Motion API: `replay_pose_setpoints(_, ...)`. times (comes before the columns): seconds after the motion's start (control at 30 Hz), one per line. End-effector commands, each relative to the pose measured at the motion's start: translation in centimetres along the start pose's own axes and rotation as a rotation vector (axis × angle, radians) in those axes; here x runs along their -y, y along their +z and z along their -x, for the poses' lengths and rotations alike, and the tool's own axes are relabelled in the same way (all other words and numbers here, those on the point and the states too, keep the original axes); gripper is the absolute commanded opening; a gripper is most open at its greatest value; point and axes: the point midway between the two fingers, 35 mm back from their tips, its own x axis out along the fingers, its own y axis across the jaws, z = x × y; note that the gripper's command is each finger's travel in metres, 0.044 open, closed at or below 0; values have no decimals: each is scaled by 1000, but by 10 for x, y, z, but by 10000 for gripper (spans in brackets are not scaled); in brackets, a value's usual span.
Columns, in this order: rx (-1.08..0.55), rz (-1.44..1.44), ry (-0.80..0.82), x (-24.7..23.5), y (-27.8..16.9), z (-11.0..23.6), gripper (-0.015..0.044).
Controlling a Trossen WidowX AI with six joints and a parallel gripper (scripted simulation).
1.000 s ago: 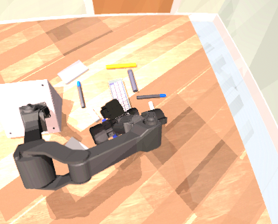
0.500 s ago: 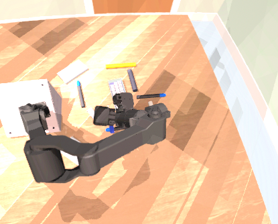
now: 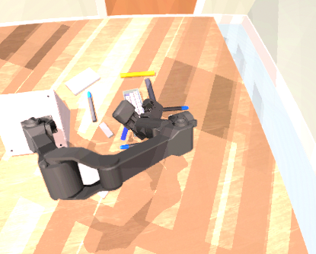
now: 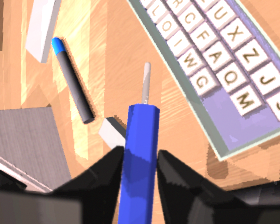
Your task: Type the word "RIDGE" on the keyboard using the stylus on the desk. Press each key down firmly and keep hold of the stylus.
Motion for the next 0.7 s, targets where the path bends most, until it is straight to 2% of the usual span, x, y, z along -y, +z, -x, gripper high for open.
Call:
replay_pose_setpoints(0.0,14,-122,21,-3,8,1,0)
replay_pose_setpoints(0.67,29,-780,142,-16,45,0,0)
